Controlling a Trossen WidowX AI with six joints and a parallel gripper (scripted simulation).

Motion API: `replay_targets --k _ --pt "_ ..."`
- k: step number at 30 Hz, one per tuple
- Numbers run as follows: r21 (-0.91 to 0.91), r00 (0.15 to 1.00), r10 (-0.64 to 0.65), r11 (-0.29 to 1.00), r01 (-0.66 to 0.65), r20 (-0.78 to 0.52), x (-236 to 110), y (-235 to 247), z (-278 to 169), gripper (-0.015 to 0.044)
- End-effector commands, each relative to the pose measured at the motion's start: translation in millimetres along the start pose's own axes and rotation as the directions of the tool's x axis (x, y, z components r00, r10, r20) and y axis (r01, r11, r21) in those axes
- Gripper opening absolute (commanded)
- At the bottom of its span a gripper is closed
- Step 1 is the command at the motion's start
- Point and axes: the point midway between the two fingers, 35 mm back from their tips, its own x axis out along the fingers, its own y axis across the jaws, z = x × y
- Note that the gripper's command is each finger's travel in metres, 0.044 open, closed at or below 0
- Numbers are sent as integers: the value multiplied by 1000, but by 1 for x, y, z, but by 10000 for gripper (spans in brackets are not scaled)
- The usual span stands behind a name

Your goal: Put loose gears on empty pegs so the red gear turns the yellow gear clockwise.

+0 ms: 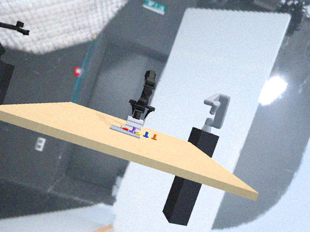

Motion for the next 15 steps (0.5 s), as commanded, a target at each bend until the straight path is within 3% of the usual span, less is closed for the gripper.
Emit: replay_targets --k 1,8,15 --pt "2 1000 0 1000 0 1 -1 0 0 440" --pt "2 1000 10 1000 -10 -1 -15 75 -11 440" --pt "2 1000 20 1000 -20 -7 -33 166 -57 440"
